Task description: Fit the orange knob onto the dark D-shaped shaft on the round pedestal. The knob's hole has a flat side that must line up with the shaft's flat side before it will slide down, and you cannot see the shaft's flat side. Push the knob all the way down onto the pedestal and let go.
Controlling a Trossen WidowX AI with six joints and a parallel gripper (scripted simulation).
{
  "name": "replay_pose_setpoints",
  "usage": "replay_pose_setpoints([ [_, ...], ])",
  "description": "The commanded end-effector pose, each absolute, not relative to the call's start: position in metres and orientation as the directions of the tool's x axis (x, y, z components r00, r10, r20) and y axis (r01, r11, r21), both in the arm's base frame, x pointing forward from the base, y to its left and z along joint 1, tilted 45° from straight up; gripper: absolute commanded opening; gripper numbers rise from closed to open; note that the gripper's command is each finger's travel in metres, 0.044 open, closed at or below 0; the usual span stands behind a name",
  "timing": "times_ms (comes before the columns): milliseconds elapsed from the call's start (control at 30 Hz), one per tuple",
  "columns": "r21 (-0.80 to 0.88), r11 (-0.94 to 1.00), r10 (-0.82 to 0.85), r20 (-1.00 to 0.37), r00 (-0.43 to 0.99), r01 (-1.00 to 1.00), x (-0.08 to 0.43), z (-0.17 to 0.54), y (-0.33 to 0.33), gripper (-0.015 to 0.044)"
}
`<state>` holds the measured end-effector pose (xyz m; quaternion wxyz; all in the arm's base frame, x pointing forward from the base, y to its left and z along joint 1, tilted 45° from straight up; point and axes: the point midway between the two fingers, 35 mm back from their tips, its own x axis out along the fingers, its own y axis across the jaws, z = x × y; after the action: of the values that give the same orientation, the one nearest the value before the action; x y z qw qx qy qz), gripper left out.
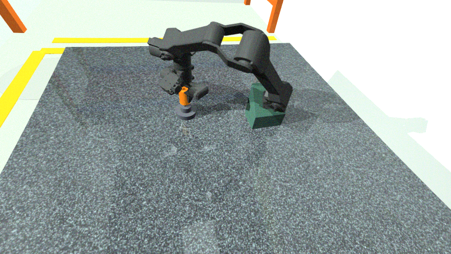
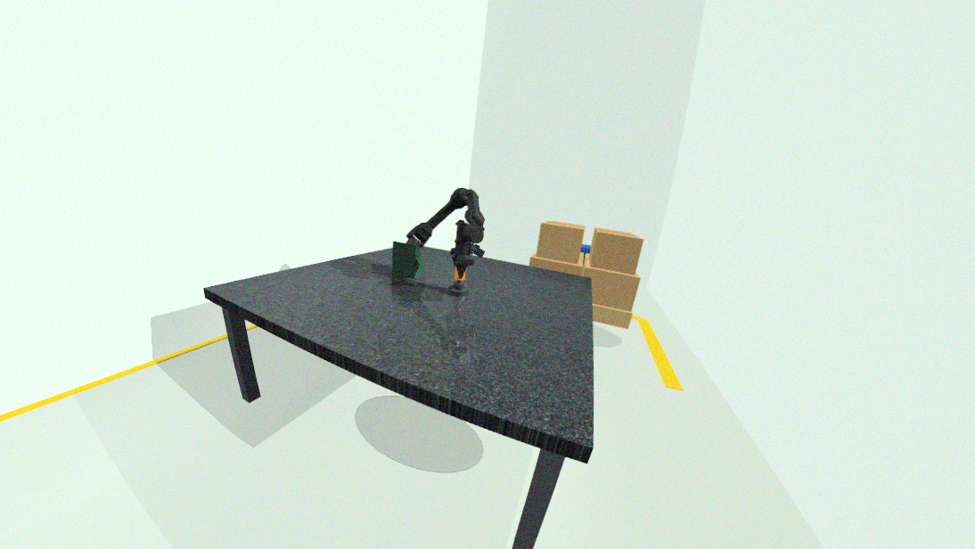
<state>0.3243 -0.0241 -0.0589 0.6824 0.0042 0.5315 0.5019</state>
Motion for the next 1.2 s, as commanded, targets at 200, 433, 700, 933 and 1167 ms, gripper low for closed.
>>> replay_pose_setpoints([
  [200,0.536,0.493,0.691,-0.72,-0.066,-0.685,0.3234,-0.0597,-0.0232,0.0],
  [433,0.536,0.493,0.691,-0.72,-0.066,-0.685,0.3222,-0.0601,-0.0229,0.0],
  [700,0.536,0.493,0.691,-0.72,-0.066,-0.685,0.3219,-0.0597,-0.0237,0.0],
  [933,0.524,0.479,0.691,-0.72,-0.066,-0.704,0.3224,-0.0565,-0.0269,0.0],
  [1167,0.433,0.372,0.691,-0.72,-0.066,-0.821,0.3252,-0.0598,-0.0251,0.0],
])
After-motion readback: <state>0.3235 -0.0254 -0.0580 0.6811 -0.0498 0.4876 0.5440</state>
